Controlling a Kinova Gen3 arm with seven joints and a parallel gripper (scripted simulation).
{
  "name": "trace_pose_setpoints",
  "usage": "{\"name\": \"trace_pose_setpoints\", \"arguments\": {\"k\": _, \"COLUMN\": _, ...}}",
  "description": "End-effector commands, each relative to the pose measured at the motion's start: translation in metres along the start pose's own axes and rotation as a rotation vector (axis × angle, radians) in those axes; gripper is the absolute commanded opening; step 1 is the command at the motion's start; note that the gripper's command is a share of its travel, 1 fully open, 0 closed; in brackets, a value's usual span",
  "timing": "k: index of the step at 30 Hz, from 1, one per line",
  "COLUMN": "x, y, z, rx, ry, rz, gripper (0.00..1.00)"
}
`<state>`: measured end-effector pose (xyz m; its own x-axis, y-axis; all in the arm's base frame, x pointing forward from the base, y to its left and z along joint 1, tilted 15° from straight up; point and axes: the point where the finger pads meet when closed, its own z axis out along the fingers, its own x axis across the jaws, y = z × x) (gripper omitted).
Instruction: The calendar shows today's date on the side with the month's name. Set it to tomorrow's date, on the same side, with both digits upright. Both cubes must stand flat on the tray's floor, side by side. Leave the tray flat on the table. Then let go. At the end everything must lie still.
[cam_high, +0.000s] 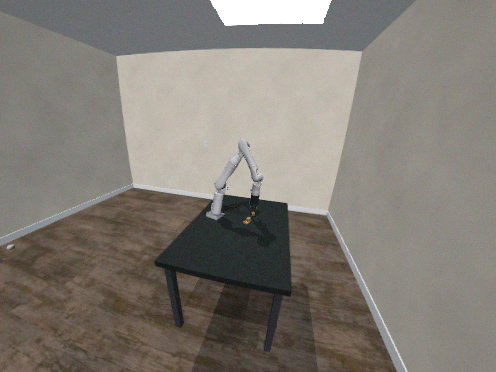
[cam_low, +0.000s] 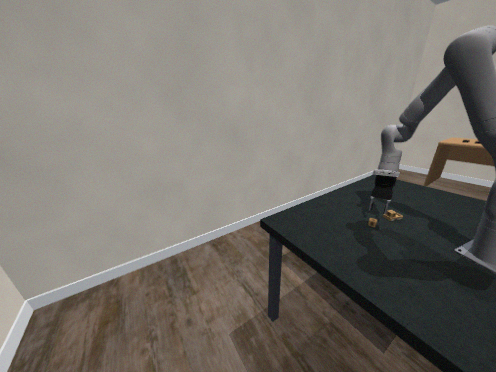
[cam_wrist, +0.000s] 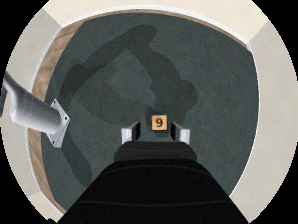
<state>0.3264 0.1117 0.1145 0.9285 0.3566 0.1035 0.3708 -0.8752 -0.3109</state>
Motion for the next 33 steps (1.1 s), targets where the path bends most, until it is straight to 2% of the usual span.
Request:
{"name": "trace_pose_setpoints", "arguments": {"k": 1, "x": 0.0026, "y": -0.0097, "z": -0.0025, "rx": -0.024, "ry": 0.009, "rz": -0.028, "gripper": 1.00}}
{"name": "trace_pose_setpoints", "arguments": {"k": 14, "x": 0.0062, "y": -0.0116, "z": -0.0050, "rx": -0.100, "ry": 0.030, "rz": -0.030, "gripper": 1.00}}
{"name": "trace_pose_setpoints", "arguments": {"k": 33, "x": 0.0065, "y": -0.0118, "z": -0.0052, "rx": -0.104, "ry": 0.032, "rz": -0.030, "gripper": 1.00}}
